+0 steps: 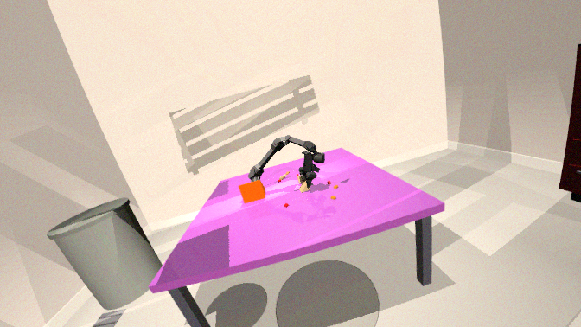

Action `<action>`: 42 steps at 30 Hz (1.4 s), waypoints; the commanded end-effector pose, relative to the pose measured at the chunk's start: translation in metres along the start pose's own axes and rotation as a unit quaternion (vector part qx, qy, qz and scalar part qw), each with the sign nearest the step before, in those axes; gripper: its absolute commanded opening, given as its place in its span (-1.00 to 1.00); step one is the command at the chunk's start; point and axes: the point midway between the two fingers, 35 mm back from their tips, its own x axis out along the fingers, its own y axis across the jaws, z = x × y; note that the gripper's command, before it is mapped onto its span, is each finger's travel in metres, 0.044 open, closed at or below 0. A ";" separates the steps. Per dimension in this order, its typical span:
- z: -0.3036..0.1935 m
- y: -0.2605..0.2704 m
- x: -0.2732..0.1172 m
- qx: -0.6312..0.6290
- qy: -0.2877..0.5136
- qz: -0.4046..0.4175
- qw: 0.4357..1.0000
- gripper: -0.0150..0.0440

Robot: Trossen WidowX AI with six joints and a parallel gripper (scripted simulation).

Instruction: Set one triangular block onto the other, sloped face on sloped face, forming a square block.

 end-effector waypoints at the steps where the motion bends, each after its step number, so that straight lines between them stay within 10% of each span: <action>1: 0.000 0.002 0.011 0.004 0.004 0.007 1.000 1.00; 10: -0.001 0.004 0.023 0.007 0.007 0.012 1.000 1.00; 32: -0.003 0.004 0.018 0.005 0.007 0.009 1.000 -0.49; 42: -0.015 0.002 0.015 0.010 -0.087 0.009 0.996 -0.49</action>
